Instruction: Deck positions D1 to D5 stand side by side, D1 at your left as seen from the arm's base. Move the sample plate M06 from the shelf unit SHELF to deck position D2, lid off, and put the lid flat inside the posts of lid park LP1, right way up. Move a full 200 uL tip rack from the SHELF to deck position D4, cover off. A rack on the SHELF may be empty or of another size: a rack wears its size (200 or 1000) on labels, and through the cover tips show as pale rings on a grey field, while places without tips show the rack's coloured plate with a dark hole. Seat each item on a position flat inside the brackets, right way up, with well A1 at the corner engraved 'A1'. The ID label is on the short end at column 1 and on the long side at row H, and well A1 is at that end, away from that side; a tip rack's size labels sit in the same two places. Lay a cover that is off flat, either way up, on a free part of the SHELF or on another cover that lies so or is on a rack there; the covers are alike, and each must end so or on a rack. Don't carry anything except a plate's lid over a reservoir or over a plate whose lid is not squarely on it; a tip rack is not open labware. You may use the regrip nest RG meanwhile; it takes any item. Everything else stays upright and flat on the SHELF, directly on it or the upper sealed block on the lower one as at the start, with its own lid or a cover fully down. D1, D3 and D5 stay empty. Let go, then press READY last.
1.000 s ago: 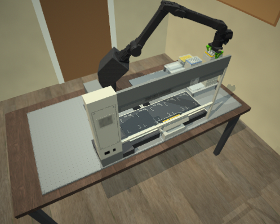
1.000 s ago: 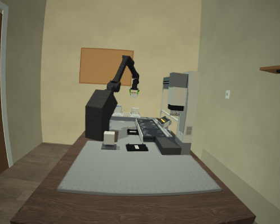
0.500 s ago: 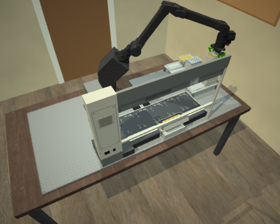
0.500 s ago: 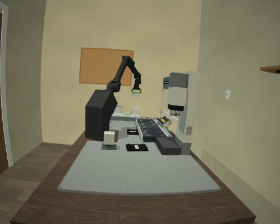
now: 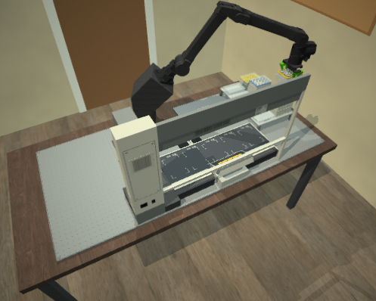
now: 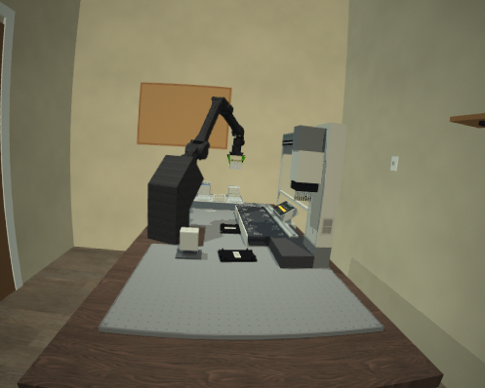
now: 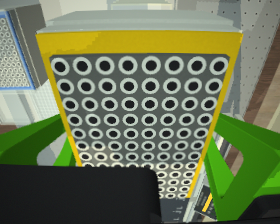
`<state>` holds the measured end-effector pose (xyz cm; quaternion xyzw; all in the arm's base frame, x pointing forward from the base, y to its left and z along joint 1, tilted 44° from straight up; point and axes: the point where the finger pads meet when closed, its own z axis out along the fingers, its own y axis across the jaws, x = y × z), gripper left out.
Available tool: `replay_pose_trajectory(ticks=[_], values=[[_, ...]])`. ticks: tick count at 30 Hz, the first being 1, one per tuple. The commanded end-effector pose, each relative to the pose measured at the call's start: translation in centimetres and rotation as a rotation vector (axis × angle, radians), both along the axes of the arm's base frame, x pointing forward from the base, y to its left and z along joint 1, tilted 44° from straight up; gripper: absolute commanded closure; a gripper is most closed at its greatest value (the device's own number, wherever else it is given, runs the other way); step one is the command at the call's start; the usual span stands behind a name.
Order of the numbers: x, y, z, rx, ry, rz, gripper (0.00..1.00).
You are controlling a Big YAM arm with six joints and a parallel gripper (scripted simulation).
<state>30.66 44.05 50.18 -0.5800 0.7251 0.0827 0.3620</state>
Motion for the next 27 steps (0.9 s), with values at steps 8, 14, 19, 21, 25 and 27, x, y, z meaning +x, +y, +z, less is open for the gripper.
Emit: replay_pose_trajectory(ticks=[8,14,19,21,25,27], values=[[-0.9,-1.7,5.5,0.078,-0.06,0.005,1.0],[-0.9,-1.7,5.5,0.078,-0.06,0.005,1.0],[-0.9,-1.7,5.5,0.078,-0.06,0.005,1.0],[-0.5,-2.4,2.6,0.054,-0.045,0.001,1.0],[-0.6,-3.9,1.2,0.052,-0.045,0.001,1.0],[-0.6,-4.6,0.5,0.051,-0.045,0.001,1.0]])
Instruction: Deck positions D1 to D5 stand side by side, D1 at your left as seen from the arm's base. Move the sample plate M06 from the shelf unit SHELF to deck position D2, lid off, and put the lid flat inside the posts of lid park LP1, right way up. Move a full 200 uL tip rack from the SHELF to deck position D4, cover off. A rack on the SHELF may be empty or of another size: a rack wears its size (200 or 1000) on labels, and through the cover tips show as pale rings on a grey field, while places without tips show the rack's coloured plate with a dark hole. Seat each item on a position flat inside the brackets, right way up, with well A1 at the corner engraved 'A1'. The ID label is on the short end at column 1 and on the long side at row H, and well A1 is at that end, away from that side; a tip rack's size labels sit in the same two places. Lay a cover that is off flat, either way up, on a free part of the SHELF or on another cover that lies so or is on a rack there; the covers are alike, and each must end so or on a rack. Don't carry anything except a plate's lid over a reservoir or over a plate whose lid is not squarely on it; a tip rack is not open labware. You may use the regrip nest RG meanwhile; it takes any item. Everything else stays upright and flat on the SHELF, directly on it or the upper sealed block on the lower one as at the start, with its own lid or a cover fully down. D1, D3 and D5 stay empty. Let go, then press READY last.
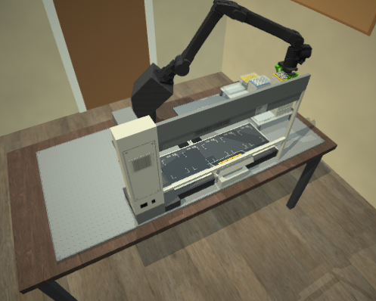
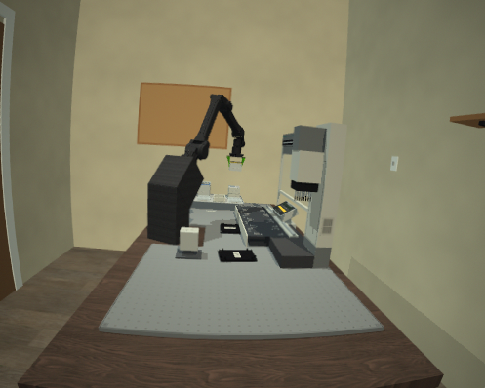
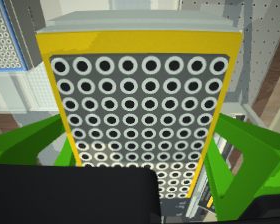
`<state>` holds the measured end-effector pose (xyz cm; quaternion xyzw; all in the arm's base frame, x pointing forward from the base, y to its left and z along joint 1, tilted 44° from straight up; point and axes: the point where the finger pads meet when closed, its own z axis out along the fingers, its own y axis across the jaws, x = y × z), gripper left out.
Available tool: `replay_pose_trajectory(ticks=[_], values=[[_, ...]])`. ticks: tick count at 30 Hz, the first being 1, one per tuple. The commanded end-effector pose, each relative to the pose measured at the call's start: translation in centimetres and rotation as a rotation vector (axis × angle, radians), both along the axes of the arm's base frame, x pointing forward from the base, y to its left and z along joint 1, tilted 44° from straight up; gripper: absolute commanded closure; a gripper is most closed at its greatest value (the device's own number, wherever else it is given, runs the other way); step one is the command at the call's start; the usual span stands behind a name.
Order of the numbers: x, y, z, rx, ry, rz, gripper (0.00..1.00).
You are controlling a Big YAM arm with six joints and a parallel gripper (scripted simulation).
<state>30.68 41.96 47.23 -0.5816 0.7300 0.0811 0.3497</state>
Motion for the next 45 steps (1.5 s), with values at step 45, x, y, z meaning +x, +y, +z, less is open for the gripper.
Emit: replay_pose_trajectory(ticks=[45], values=[[-1.4,-17.0,-9.6,0.05,-0.068,0.002,1.0]])
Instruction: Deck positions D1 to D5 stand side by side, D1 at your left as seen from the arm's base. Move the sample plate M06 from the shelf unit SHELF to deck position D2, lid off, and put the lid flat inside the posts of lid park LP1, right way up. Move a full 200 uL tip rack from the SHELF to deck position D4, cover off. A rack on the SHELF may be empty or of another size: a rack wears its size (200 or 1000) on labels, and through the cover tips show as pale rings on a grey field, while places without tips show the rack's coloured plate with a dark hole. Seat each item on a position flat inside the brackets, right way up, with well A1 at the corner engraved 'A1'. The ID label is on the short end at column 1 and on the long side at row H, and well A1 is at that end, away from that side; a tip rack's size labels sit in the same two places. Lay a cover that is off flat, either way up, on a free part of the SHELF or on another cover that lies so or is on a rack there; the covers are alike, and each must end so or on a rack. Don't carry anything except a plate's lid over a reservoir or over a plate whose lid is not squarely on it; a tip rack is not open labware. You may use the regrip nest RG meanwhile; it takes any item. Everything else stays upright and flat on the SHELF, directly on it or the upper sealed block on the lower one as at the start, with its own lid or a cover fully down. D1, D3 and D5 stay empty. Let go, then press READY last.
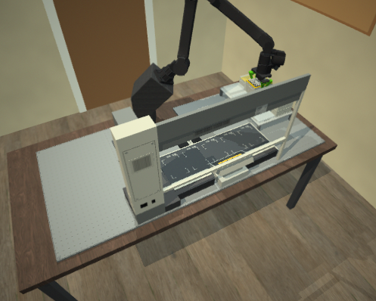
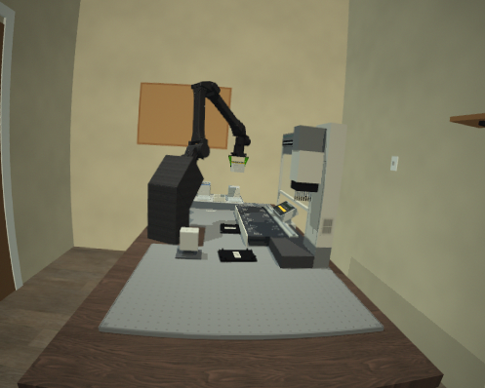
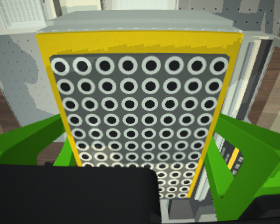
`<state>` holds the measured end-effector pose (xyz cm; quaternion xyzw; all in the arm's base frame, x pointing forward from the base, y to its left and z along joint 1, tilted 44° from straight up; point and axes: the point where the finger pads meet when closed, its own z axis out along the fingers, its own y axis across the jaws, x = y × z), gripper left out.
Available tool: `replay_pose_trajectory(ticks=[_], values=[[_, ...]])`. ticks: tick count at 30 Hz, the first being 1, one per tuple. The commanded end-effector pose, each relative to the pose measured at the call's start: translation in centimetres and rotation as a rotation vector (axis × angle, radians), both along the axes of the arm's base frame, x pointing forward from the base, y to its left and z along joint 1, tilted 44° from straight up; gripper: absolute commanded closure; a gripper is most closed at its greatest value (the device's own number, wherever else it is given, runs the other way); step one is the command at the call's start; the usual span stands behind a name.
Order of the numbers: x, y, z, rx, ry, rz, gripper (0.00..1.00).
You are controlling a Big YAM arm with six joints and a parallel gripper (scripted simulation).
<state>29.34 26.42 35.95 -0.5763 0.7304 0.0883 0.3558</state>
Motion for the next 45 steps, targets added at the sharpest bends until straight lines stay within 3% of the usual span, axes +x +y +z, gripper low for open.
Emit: replay_pose_trajectory(ticks=[1,12,14,16,17,18,19,31,33,35,37,45], values=[[-0.1,-1.9,1.4,0.028,-0.069,0.005,1.0],[-0.2,-5.2,-1.6,0.022,-0.069,0.005,1.0],[-0.2,-5.3,-1.6,0.021,-0.07,0.004,1.0],[-0.4,-4.4,0.9,0.043,-0.109,0.027,1.0],[-0.4,-4.4,0.9,0.044,-0.109,0.027,1.0],[-0.5,-4.5,0.2,0.035,-0.095,0.027,1.0],[-1.1,-4.5,-1.7,0.026,-0.062,0.013,1.0],[-5.6,-3.0,-3.4,0.035,-0.054,0.009,1.0],[-5.7,-3.0,-3.4,0.035,-0.054,0.009,1.0],[-4.9,-3.2,-1.1,0.062,-0.086,-0.013,1.0],[-4.8,-3.2,-2.5,0.039,-0.057,-0.012,1.0],[-5.3,-2.8,-2.6,0.089,0.012,-0.081,1.0]])
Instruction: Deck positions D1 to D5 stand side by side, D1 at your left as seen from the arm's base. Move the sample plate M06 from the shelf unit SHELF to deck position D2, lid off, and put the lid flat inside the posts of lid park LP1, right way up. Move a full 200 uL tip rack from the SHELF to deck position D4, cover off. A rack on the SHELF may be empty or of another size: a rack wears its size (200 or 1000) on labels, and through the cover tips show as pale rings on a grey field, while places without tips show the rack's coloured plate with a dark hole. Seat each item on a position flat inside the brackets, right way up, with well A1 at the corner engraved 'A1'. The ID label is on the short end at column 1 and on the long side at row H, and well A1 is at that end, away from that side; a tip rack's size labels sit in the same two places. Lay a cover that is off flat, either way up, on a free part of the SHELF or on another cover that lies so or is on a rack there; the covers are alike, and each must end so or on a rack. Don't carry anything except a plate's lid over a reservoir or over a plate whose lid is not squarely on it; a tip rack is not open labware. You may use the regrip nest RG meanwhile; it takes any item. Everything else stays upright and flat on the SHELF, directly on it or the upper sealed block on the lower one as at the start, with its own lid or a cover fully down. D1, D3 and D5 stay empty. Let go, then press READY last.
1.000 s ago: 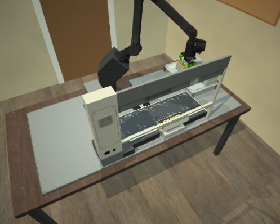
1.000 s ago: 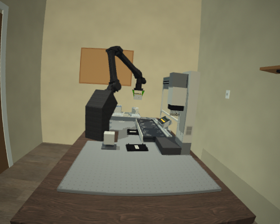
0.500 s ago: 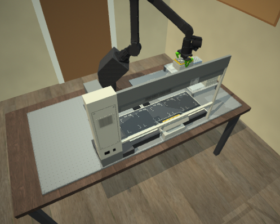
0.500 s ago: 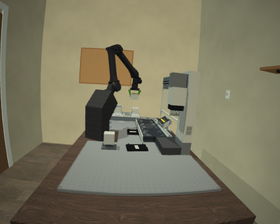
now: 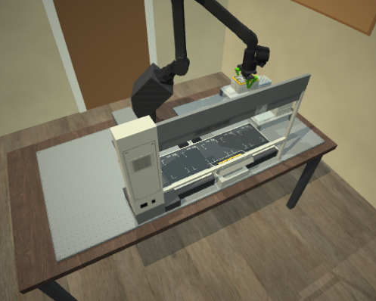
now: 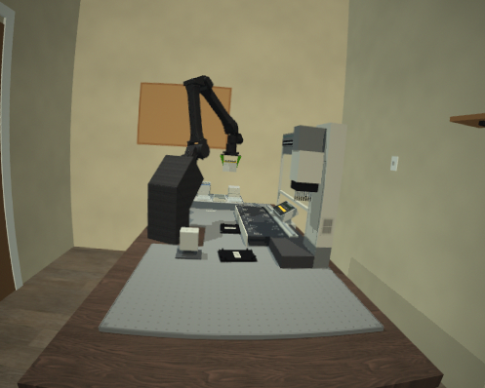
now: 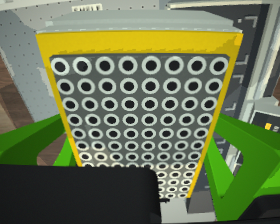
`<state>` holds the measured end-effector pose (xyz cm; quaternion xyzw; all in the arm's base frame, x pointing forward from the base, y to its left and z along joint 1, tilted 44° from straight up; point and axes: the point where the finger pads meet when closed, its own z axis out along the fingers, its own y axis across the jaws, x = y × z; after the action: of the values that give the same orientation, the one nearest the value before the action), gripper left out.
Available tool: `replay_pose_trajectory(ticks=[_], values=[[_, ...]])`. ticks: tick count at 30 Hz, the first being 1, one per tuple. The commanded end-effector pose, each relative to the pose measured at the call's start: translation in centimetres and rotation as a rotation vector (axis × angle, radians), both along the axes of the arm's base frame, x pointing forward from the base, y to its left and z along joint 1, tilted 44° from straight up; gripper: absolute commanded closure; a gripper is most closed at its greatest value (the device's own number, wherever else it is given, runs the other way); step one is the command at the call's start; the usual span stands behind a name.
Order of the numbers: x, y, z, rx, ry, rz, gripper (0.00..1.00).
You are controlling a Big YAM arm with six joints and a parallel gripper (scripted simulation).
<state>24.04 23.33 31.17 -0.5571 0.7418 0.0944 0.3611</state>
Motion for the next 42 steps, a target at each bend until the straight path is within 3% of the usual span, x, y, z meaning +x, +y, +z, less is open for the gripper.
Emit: replay_pose_trajectory(ticks=[1,29,42], values=[[0.05,0.3,2.15,0.071,0.012,-0.057,1.0],[0.08,0.27,2.17,0.3,0.3,-0.425,1.0],[0.08,0.27,2.17,0.376,0.397,-0.548,1.0]])
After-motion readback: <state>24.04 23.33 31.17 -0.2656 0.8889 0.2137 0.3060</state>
